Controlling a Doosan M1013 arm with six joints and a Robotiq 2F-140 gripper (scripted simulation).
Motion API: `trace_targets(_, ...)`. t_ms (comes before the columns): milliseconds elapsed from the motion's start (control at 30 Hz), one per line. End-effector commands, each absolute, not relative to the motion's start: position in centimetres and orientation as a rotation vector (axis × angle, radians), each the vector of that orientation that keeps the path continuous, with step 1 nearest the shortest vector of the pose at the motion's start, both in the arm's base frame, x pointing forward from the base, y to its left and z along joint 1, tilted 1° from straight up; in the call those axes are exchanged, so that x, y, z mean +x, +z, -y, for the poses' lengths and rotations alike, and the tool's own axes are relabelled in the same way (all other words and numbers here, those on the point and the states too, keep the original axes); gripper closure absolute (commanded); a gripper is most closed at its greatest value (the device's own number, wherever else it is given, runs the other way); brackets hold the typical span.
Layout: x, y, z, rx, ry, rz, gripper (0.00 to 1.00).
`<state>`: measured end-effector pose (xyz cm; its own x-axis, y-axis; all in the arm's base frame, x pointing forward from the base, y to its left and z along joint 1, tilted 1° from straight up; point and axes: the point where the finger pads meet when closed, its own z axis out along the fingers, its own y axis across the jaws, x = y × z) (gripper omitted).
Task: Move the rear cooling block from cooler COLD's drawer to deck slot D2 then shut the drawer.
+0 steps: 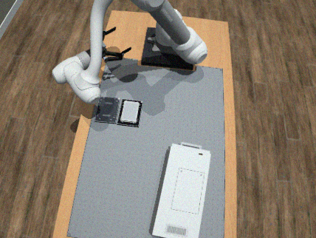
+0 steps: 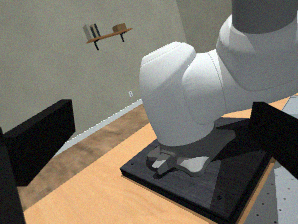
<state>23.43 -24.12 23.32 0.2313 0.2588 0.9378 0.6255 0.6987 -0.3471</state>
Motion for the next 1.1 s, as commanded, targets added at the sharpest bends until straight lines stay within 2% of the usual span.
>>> trace_targets(0,23.4,23.4,24.1,-0.815,-0.295,1.353,0.0)
trace_targets(33,23.4,23.4,24.1,-0.815,-0.295,1.353,0.0)
trace_targets(67,23.6,23.2,23.8,-0.833,-0.272,1.357,0.65)
trace_targets(1067,28.1,20.4,18.5,-1.401,0.322,1.387,0.65)
